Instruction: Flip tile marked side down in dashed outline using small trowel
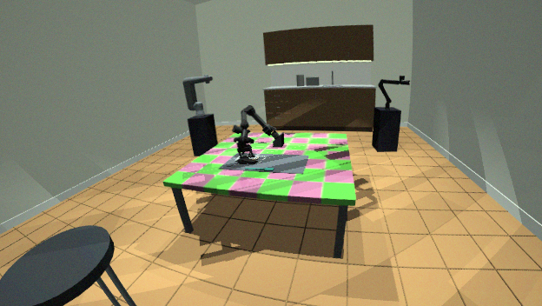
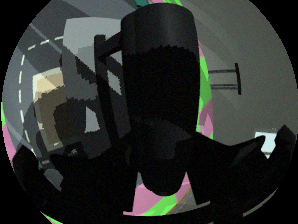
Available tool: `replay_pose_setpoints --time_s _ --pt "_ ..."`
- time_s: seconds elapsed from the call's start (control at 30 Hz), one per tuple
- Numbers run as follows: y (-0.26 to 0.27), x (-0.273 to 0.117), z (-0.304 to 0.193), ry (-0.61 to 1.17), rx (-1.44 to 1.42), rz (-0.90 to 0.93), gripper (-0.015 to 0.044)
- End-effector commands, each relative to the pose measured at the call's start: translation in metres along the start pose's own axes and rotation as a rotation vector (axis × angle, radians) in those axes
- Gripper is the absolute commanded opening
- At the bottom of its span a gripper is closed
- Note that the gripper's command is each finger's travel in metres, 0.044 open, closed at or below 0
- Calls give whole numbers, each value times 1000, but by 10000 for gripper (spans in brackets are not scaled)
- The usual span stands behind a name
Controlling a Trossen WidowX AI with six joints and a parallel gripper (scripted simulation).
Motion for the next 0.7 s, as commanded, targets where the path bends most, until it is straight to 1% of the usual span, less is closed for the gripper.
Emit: replay_pose_setpoints --time_s 0.0,0.33,0.67 --pt "-3 1 20 -16 -5 1 0" --pt "1 10 71 -45 23 45 0" --pt "8 16 121 -36 17 75 0"
Point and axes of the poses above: the point midway between the two fingers, 35 mm back from their tips, its own x axis out along the fingers, its own y axis across the jaws, z = x × y, the point moved 3 cm from there along -x, back along the fingers, and after that the axes turned 2 degrees about x, right-handed, at the moved point
